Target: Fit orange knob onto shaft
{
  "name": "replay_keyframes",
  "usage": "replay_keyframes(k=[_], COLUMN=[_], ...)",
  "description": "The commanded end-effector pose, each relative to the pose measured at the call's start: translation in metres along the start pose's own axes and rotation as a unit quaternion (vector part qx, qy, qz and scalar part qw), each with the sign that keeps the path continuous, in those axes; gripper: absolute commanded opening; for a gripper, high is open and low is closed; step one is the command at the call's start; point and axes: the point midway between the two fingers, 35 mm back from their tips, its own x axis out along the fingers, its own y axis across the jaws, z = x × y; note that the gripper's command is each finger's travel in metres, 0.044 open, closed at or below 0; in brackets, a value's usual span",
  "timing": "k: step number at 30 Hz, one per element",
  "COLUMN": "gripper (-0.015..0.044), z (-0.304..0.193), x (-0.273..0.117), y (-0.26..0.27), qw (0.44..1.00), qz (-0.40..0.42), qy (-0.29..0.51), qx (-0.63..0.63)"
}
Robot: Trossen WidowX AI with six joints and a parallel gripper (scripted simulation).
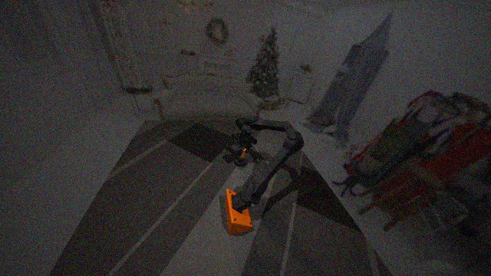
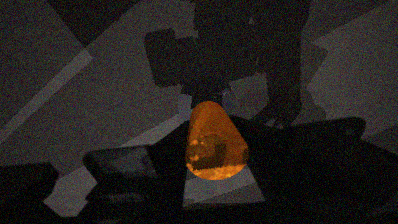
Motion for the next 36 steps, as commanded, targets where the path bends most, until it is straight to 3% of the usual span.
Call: replay_keyframes(k=[1,15,22,36], gripper=[0.0,0.0,0.0,0.0], z=[-0.0001,0.0013,0.0036,0.0004], x=[0.0012,-0.0036,-0.004,-0.0014], y=[-0.0005,-0.0018,-0.0012,-0.0006], qw=[1.0,1.0,0.994,0.994], qz=[-0.002,-0.002,-0.001,-0.001], qy=[-0.002,-0.002,-0.002,-0.002], qx=[0.003,0.008,0.108,0.108])
